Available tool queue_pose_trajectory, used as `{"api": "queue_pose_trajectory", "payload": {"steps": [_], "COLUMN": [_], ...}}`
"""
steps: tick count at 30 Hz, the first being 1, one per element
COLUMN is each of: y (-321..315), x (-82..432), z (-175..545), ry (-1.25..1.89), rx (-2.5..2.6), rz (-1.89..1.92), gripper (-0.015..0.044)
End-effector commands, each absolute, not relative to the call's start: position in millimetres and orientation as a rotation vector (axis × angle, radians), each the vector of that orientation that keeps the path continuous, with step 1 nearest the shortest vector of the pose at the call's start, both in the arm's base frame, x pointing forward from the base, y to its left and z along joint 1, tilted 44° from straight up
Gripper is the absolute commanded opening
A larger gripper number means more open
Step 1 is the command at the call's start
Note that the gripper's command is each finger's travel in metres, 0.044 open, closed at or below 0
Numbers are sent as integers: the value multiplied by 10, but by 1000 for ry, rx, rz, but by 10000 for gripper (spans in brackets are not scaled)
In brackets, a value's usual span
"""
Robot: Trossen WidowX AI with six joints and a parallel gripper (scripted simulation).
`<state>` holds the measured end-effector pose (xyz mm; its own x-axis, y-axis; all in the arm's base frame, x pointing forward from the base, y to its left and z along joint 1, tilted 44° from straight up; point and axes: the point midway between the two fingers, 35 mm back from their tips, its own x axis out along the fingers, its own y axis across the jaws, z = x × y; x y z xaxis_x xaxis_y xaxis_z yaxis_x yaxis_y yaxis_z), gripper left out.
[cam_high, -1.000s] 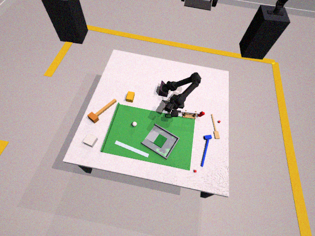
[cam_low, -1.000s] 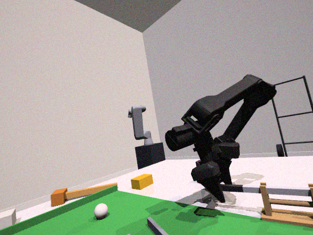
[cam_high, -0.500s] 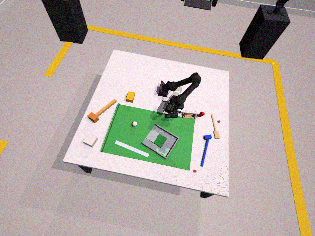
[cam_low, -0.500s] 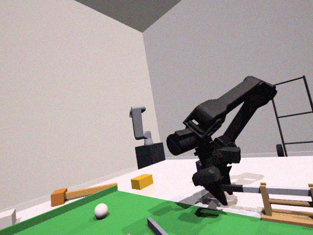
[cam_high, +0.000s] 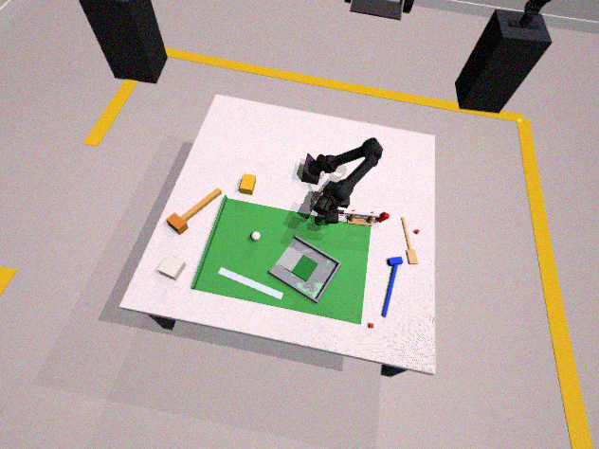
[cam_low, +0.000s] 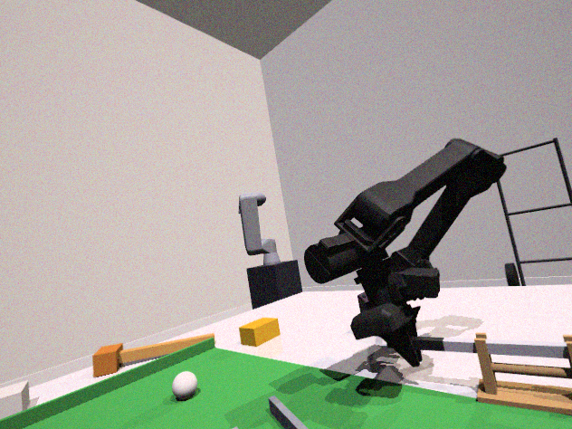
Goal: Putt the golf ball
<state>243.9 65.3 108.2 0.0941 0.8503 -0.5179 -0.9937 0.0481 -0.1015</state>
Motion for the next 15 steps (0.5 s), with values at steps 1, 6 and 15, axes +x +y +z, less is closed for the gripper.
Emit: {"api": "queue_pose_trajectory", "payload": {"steps": [1,6,15], "y": [614,428,68], "x": [2446,2445,2345], "z": [1121,1295,1692], "ry": [360,377,413], "rx": [-497,-505,-516], "rz": [1444,1405,1329], "gripper": [0,0,0]}}
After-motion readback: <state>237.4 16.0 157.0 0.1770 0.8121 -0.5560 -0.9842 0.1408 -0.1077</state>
